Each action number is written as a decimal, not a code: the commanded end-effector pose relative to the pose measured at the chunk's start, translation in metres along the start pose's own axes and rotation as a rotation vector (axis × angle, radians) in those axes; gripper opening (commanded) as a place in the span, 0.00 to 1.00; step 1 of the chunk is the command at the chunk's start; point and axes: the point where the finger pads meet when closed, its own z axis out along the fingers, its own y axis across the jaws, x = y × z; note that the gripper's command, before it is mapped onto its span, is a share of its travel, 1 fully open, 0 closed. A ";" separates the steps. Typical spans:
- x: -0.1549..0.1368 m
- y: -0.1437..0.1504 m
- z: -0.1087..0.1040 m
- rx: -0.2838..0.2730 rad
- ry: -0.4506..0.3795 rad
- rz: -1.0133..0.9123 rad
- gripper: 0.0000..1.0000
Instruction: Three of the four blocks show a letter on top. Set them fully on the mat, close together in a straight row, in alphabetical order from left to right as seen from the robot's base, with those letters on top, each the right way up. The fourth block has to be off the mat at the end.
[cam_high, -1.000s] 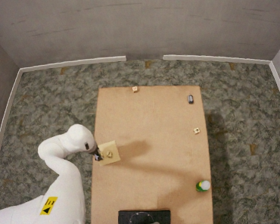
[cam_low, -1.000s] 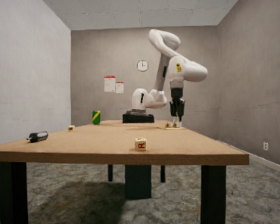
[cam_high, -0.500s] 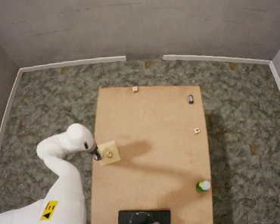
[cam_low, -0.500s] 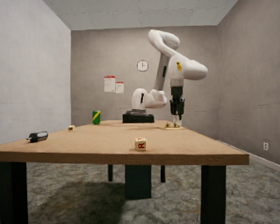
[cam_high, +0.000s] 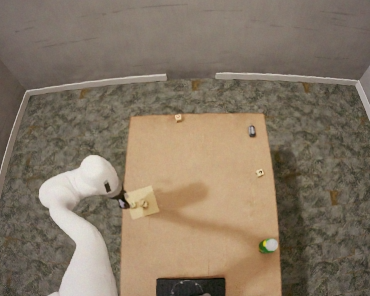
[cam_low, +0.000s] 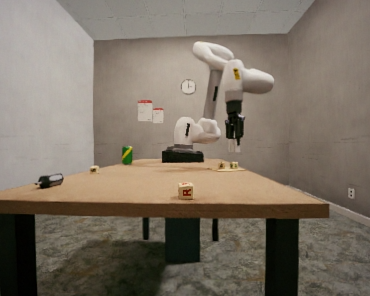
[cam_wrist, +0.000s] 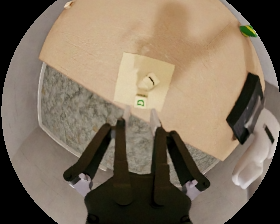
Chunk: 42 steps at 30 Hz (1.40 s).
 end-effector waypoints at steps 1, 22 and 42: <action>0.004 -0.001 -0.013 0.001 0.006 0.001 0.35; 0.003 0.000 -0.015 0.000 0.006 0.001 1.00; 0.040 0.011 -0.012 0.003 0.001 0.470 1.00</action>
